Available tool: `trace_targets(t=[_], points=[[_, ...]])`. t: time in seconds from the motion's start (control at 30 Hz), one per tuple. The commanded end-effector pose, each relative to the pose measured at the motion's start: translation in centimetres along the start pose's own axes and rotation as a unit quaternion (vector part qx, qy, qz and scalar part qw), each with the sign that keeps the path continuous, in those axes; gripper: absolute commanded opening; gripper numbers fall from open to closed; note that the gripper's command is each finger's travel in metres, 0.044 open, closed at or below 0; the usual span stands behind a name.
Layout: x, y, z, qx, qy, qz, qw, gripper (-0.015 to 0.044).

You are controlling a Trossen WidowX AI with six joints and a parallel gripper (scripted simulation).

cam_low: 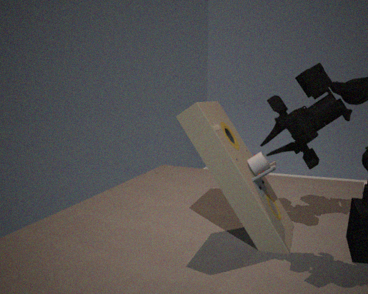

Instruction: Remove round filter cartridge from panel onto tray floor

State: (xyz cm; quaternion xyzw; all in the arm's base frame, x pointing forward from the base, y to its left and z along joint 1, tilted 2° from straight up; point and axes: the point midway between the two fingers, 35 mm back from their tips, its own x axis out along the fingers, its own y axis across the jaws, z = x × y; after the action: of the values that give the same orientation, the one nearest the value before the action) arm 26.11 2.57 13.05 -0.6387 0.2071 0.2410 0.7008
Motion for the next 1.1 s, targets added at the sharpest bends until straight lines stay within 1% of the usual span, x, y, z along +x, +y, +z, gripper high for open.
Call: trace_targets(t=[0.0,0.13,0.27,0.33,0.5,0.6,0.63,0.7,0.77,0.83,0.93,1.07], points=[[-0.3,-2.3,0.2,0.003,0.001,-0.007,1.000,0.0116],[-0.9,-6.5,0.8,0.003,0.001,-0.008,1.000,0.0116],[-1.0,-7.2,0.9,0.003,0.001,-0.008,1.000,0.0116],[-1.3,-7.9,1.0,0.003,0.001,-0.009,1.000,0.0169],[-4.7,-12.4,1.6,0.001,-0.002,-0.017,1.000,0.0300],[-5.8,-13.6,1.8,0.000,-0.002,-0.019,1.000,0.0379],[-5.8,-13.4,1.7,0.009,-0.002,-0.016,1.000,0.0353],[-5.1,-12.3,1.4,0.076,0.002,0.005,0.997,0.0305],[-4.2,-10.6,1.0,0.178,0.014,0.035,0.983,0.0305],[-3.5,-8.8,0.6,0.277,0.032,0.063,0.958,0.0305],[-2.5,-6.1,0.0,0.419,0.068,0.099,0.900,0.0305],[-1.7,-2.5,-0.8,0.590,0.131,0.130,0.786,0.0305]])
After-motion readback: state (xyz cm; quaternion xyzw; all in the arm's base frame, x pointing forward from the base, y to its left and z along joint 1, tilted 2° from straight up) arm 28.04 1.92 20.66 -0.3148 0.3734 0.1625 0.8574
